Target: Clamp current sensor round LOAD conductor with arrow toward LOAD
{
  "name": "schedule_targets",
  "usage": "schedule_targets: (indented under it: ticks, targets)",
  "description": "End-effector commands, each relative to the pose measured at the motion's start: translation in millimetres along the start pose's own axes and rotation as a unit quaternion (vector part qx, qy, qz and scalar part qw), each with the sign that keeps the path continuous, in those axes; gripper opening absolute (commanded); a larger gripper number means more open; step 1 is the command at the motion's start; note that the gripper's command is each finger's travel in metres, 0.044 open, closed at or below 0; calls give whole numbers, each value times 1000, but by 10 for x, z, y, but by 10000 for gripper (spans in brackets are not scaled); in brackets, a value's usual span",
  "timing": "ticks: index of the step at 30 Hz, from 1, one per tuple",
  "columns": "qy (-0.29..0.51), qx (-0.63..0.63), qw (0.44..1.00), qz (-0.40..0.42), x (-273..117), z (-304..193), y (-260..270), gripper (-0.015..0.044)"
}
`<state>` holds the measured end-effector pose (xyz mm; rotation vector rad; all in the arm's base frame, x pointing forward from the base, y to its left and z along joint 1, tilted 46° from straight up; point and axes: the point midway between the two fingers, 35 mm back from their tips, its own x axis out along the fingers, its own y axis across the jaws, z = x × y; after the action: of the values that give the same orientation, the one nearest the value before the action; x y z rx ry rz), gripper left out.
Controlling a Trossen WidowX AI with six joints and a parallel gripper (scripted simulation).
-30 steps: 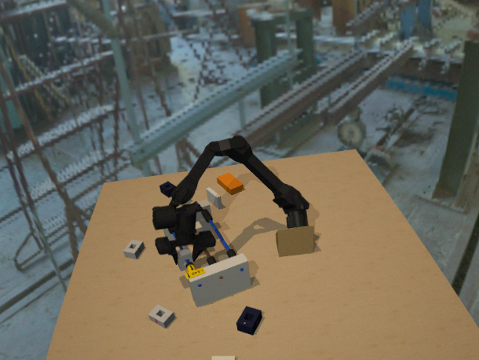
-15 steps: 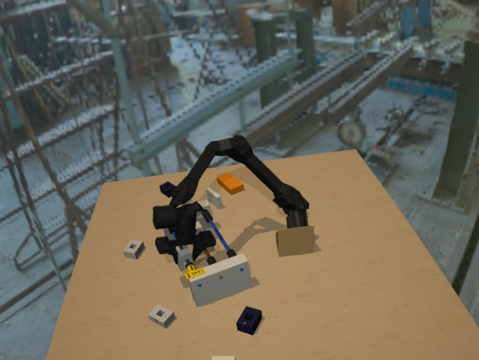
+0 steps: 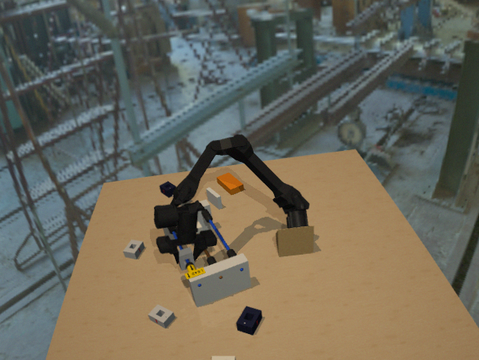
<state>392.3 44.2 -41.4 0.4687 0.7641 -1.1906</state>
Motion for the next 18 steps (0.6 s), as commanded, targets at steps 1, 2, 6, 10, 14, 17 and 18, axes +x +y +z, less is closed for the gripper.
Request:
schedule_targets:
  ticks: [1,2,6,10,14,17,18]
  targets:
    - [0,1,1000,-3,2,-5,-14,0]
    - [0,1,1000,-6,1,-5,-15,0]
    - [0,1,1000,-19,-2,-4,-20,0]
    - [0,1,1000,-19,-1,-4,-14,0]
    - [0,1,1000,-19,3,-4,3,0]
    - [0,1,1000,-19,3,-4,3,0]
    - [0,1,1000,-19,3,-4,3,0]
